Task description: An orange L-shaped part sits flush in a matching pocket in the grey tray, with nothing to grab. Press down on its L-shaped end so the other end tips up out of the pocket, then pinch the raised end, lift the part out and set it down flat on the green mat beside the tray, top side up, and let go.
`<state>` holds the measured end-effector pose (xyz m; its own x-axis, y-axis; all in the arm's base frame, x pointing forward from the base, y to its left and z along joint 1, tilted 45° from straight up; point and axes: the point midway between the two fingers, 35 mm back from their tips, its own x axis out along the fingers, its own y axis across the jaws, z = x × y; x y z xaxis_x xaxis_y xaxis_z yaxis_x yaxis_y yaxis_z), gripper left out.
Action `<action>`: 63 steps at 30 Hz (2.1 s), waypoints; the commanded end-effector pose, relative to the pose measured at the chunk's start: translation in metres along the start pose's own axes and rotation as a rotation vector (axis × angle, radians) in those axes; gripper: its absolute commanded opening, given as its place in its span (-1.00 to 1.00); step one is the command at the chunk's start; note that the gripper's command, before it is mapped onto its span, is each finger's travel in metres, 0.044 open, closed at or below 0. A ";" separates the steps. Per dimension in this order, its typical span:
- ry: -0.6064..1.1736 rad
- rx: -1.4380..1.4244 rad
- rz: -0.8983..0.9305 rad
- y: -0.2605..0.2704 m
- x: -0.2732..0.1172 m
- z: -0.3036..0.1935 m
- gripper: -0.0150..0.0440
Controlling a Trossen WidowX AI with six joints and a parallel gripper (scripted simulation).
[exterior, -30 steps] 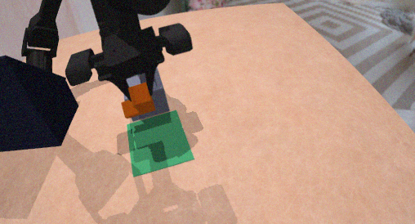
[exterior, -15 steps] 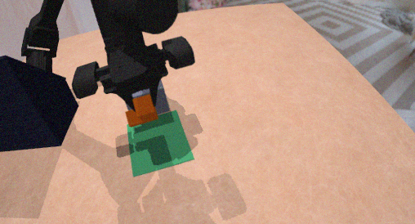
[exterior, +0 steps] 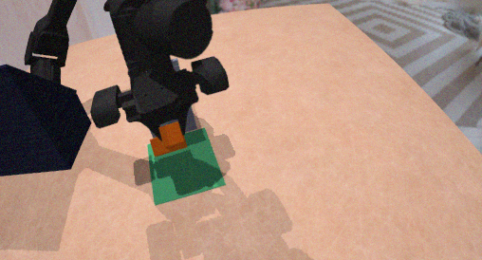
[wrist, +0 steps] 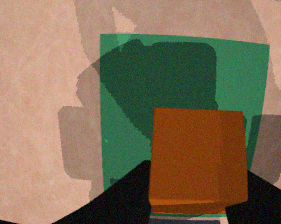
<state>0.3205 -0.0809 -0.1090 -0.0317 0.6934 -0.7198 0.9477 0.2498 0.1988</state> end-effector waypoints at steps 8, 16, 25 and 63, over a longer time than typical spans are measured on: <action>0.010 0.012 -0.002 -0.003 0.008 -0.001 -0.49; 0.010 0.012 -0.002 -0.003 0.008 -0.001 -0.49; 0.007 0.006 -0.004 -0.003 0.007 -0.001 -0.49; 0.004 0.025 0.007 -0.004 -0.075 0.003 0.86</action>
<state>0.3199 -0.1358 -0.0575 -0.0266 0.6971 -0.7165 0.9544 0.2310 0.1892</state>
